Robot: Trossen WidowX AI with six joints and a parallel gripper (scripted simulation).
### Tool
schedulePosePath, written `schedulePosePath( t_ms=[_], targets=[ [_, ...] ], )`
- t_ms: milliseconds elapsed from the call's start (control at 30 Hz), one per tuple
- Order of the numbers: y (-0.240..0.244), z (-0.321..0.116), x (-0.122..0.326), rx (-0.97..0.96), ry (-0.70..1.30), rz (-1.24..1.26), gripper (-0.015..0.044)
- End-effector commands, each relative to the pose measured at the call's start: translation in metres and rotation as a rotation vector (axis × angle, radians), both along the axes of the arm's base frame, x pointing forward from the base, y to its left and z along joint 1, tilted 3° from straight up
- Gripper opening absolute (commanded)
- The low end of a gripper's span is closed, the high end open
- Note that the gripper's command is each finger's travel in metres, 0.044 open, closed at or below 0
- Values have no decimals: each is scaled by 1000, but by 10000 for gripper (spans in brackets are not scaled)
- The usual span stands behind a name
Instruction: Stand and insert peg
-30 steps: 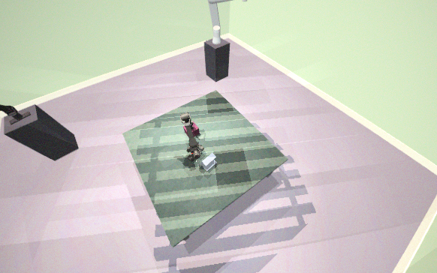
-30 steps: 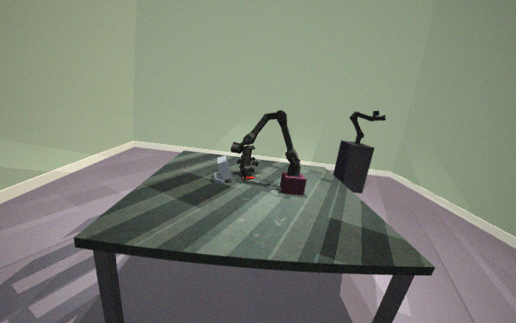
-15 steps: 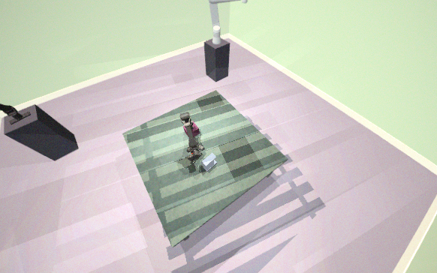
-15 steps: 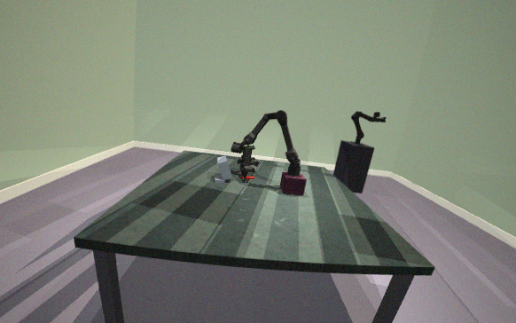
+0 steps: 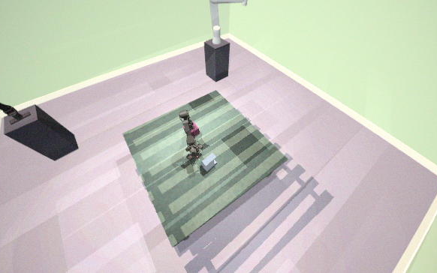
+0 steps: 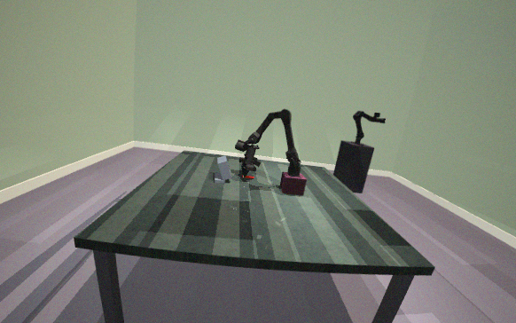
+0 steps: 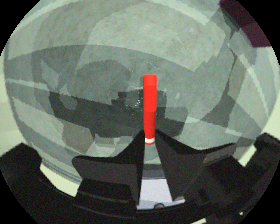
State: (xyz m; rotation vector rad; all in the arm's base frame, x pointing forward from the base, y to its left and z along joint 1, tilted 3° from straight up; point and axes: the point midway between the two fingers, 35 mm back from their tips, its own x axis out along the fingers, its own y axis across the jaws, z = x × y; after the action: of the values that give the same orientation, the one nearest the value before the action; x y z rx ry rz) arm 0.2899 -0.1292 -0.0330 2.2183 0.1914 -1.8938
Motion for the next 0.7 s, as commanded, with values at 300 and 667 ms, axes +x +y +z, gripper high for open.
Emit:
schedulePosePath(
  t_ms=[300, 667],
  targets=[
    [-1, 7, -7, 30, -116, 12, 50],
    [-2, 12, -12, 52, -207, 19, 50]
  ],
)
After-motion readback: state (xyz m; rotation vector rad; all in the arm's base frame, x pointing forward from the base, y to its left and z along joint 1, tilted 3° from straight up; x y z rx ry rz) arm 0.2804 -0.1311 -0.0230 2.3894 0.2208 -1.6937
